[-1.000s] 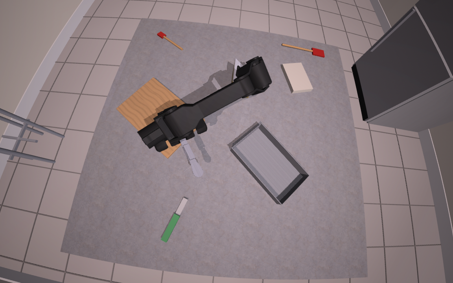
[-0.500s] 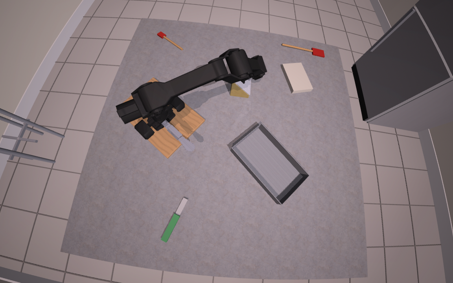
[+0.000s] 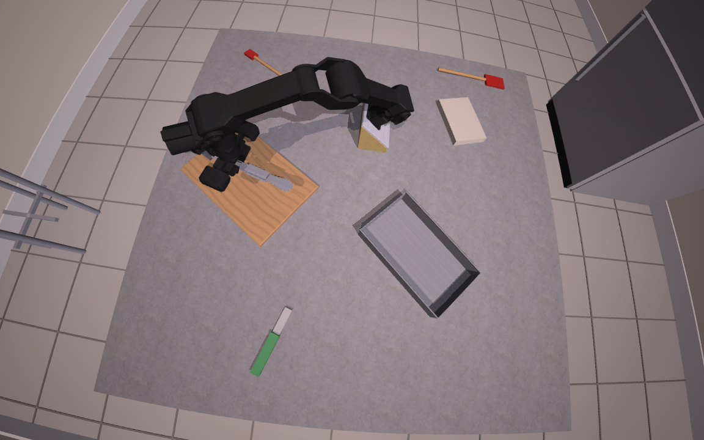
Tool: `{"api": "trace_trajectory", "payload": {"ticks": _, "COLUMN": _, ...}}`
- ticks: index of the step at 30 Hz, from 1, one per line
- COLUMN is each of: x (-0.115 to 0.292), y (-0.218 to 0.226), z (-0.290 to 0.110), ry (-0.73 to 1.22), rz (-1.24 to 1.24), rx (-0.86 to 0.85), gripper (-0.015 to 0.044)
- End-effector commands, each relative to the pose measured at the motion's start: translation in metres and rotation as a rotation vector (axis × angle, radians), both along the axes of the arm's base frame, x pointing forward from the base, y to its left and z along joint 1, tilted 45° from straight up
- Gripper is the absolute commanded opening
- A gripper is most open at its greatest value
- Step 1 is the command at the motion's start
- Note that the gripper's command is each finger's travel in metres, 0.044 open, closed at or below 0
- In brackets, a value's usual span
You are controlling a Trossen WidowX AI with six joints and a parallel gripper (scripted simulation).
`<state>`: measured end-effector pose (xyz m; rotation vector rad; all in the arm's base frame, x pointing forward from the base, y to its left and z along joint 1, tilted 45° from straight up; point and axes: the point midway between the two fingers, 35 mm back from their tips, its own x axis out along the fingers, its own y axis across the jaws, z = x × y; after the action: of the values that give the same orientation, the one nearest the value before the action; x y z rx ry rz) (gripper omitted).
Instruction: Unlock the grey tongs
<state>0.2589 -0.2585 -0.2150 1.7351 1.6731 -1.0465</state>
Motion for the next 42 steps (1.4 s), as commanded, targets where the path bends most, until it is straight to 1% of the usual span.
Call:
{"api": "trace_trajectory", "payload": {"ticks": 1, "x": -0.018, "y": -0.011, "z": -0.013, "ry": -0.047, "rz": 0.073, "rx": -0.002, "gripper": -0.0150}}
{"api": "trace_trajectory", "payload": {"ticks": 5, "x": -0.030, "y": -0.016, "z": -0.022, "ry": -0.078, "rz": 0.123, "rx": 0.000, "gripper": -0.0150}}
{"api": "trace_trajectory", "payload": {"ticks": 13, "x": -0.030, "y": -0.016, "z": -0.022, "ry": -0.078, "rz": 0.123, "rx": 0.000, "gripper": -0.0150}}
{"api": "trace_trajectory", "payload": {"ticks": 17, "x": -0.029, "y": -0.019, "z": -0.021, "ry": -0.077, "rz": 0.134, "rx": -0.028, "gripper": -0.0150}}
{"api": "trace_trajectory", "payload": {"ticks": 30, "x": -0.025, "y": -0.038, "z": -0.015, "ry": -0.070, "rz": 0.205, "rx": -0.249, "gripper": -0.0150}}
{"api": "trace_trajectory", "payload": {"ticks": 42, "x": -0.021, "y": -0.053, "z": -0.001, "ry": -0.064, "rz": 0.249, "rx": -0.463, "gripper": -0.0150}}
